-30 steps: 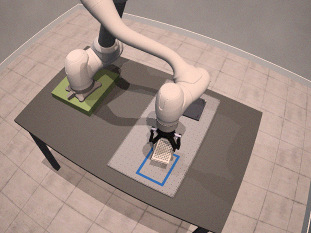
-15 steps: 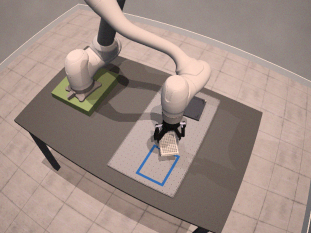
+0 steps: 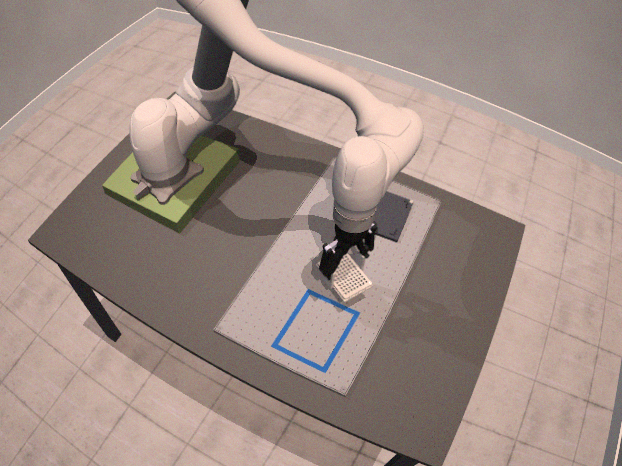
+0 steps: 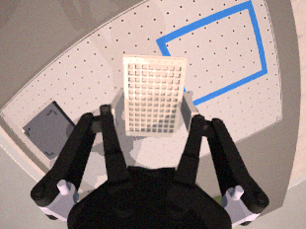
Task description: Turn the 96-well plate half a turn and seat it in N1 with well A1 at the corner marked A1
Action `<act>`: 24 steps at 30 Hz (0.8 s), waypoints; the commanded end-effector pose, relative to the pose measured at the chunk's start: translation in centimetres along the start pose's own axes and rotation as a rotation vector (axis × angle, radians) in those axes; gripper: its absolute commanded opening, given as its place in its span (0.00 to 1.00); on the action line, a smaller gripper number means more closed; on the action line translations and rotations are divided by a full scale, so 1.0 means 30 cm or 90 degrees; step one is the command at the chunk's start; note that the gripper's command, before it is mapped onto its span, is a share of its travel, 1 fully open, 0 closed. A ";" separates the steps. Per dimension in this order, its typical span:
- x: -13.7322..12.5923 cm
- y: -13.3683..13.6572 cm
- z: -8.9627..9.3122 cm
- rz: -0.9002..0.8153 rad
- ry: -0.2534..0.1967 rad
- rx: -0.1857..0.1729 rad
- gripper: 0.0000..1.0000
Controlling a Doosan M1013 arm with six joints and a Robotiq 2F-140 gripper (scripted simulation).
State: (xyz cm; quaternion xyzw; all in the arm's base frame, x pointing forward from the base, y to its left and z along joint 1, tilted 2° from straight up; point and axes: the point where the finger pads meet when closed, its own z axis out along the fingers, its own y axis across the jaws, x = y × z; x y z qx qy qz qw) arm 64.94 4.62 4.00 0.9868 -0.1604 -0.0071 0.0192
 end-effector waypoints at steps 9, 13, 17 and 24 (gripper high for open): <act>-0.053 -0.102 -0.004 -0.222 -0.001 0.004 0.00; -0.074 -0.141 -0.006 -0.242 -0.001 0.004 0.00; -0.095 -0.180 -0.008 -0.242 -0.001 0.004 0.00; -0.120 -0.229 -0.010 -0.242 -0.001 0.004 0.00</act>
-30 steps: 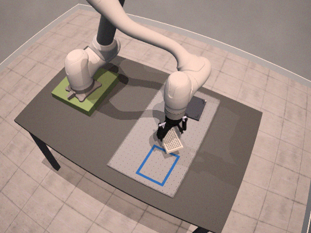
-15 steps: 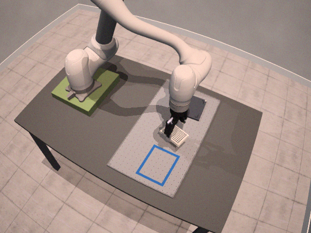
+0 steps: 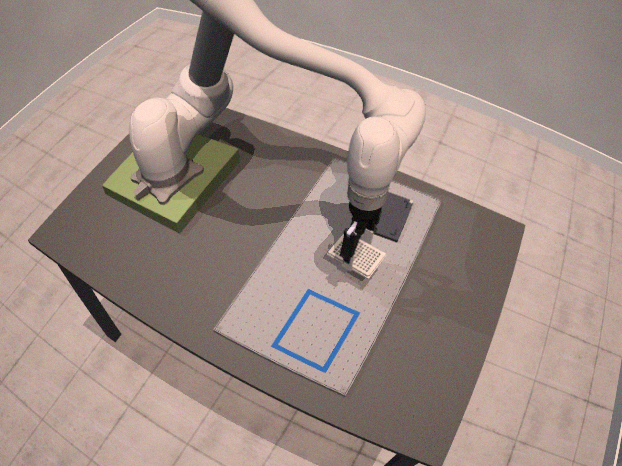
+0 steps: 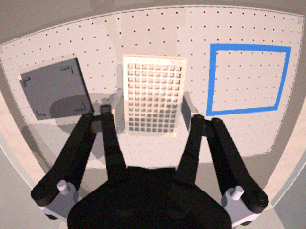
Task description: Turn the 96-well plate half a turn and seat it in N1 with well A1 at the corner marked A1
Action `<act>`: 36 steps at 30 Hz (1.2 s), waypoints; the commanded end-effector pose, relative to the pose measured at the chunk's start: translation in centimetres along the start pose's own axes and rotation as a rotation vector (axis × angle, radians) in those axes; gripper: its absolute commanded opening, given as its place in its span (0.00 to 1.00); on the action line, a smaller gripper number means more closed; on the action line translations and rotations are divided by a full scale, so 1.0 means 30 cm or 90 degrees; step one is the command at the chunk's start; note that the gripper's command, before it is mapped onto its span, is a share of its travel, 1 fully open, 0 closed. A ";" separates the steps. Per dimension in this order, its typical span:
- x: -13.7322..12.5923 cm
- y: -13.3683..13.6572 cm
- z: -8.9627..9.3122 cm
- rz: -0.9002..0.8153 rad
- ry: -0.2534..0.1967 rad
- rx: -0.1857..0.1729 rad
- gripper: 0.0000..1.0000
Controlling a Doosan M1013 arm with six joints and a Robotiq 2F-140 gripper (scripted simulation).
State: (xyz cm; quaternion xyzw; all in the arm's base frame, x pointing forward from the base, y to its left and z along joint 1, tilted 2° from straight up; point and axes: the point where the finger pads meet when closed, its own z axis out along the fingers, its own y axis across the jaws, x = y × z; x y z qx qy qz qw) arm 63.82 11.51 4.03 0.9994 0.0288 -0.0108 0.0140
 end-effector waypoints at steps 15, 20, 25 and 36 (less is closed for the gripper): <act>-0.018 -0.170 -0.005 0.000 0.000 0.000 0.00; -0.024 -0.225 -0.007 0.000 0.000 0.000 0.00; -0.029 -0.280 -0.008 0.000 0.000 0.000 0.00; -0.040 -0.380 -0.011 0.000 0.000 0.000 0.00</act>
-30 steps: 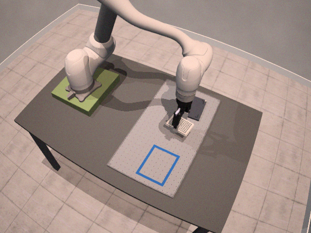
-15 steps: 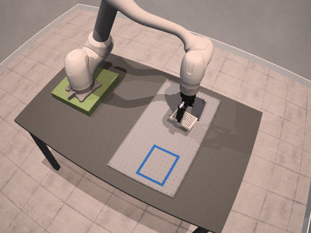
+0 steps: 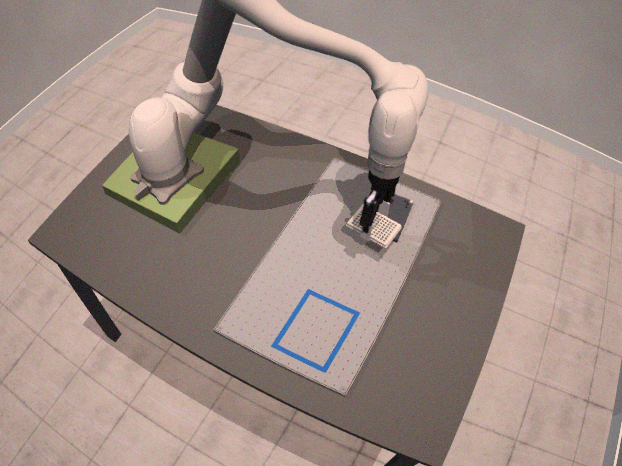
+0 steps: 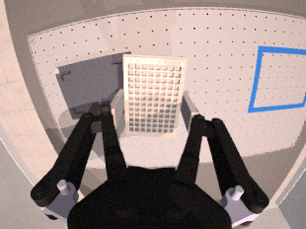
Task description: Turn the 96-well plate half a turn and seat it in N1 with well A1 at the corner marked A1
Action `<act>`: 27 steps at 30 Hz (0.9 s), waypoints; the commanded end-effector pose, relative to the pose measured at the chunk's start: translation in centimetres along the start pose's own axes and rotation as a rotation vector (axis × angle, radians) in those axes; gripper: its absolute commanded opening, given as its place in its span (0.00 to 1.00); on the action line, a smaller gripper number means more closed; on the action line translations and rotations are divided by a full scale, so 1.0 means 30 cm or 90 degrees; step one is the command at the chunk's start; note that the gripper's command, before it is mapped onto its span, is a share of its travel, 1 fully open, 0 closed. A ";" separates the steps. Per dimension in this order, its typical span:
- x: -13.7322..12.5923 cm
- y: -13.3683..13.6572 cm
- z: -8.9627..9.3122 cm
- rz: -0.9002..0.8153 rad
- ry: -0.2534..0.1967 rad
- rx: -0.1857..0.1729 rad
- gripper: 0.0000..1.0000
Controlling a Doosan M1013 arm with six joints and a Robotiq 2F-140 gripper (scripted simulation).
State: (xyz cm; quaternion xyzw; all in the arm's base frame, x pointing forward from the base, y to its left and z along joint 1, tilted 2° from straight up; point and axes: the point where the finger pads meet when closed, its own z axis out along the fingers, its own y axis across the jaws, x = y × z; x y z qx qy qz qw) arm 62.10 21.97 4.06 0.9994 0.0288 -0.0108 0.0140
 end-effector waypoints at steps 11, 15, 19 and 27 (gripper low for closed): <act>-0.013 -0.128 -0.004 0.000 0.000 0.000 0.00; -0.018 -0.172 -0.005 0.000 0.000 0.000 0.00; -0.023 -0.216 -0.007 0.000 0.000 0.000 0.00; -0.031 -0.293 -0.009 0.000 0.000 0.000 0.00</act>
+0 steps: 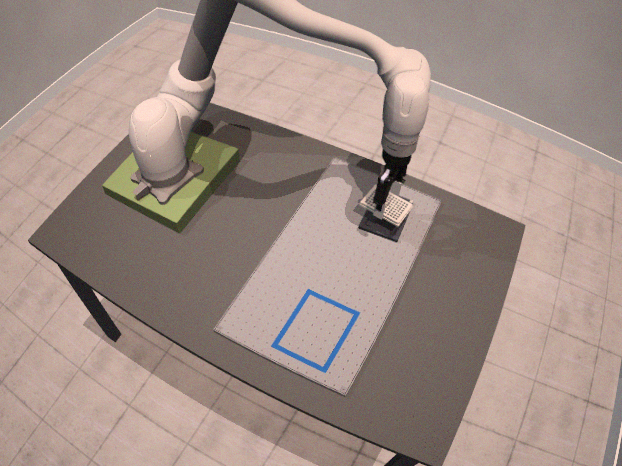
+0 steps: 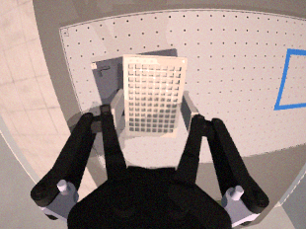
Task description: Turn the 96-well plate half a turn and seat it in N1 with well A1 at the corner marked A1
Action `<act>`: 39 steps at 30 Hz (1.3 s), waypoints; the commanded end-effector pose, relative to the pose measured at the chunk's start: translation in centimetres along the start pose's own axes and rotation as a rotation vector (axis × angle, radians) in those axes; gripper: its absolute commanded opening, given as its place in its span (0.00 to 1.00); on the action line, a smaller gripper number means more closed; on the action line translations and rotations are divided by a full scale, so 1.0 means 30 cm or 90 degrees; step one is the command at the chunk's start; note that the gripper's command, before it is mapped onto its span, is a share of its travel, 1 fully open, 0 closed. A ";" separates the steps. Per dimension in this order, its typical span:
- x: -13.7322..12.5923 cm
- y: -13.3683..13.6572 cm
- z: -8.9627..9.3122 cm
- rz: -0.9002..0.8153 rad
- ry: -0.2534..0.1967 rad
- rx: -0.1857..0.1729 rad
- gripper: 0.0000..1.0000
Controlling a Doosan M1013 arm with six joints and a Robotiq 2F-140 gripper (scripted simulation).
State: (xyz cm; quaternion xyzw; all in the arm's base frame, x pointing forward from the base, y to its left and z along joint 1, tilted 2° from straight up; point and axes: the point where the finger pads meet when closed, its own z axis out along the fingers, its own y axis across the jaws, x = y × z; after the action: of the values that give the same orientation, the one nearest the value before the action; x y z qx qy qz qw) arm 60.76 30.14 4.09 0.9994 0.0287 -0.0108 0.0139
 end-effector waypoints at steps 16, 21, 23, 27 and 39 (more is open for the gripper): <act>-0.010 -0.101 -0.003 -0.085 0.000 0.000 0.00; -0.010 -0.101 -0.003 -0.149 0.000 0.000 0.00; -0.010 -0.101 -0.003 -0.191 0.000 0.000 0.00; -0.010 -0.101 -0.003 -0.276 0.000 0.000 0.00; -0.010 -0.101 -0.003 -0.488 0.000 0.000 0.00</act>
State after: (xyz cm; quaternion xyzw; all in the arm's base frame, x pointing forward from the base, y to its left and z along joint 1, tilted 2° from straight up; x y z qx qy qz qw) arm 60.28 33.14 4.10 0.9351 0.3538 -0.0141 0.0131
